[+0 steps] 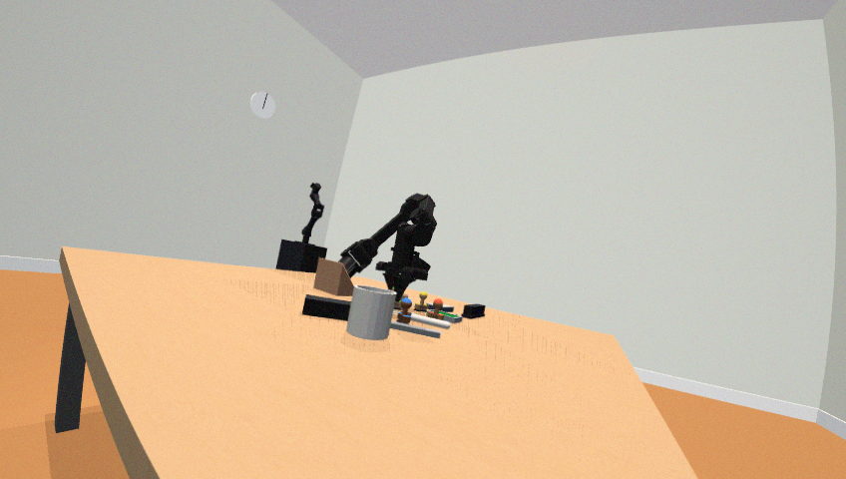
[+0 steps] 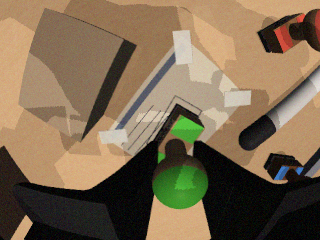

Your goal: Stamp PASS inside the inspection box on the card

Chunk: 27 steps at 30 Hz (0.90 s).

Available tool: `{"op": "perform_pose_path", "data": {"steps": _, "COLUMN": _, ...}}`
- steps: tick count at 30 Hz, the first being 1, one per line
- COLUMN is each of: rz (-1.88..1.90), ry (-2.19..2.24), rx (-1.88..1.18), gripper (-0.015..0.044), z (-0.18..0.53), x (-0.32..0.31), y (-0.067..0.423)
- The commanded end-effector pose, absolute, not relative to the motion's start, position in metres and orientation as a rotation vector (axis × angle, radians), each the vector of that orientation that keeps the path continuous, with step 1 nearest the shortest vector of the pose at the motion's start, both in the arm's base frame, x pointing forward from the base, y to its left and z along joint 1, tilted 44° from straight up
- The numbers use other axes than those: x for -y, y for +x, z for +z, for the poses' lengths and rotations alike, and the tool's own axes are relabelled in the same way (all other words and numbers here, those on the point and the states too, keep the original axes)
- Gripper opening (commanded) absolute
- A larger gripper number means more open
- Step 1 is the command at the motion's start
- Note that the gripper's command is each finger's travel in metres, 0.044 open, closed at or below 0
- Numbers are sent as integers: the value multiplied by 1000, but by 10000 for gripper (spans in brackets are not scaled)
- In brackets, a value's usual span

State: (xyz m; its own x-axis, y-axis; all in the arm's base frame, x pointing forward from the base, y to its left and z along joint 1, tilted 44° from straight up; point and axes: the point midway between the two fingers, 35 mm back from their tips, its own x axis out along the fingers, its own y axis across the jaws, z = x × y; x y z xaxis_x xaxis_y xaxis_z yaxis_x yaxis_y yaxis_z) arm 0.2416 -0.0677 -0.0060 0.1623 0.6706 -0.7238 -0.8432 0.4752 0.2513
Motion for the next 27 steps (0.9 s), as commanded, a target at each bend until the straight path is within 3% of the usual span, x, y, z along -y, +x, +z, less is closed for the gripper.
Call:
{"op": "perform_pose_path", "data": {"steps": 1, "rz": 1090, "ry": -238, "rx": -894, "gripper": 0, "z": -2, "x": 74, "y": 242}}
{"op": "perform_pose_path", "data": {"steps": 27, "rz": 1089, "ry": -239, "rx": -896, "gripper": 0, "z": 28, "x": 103, "y": 236}}
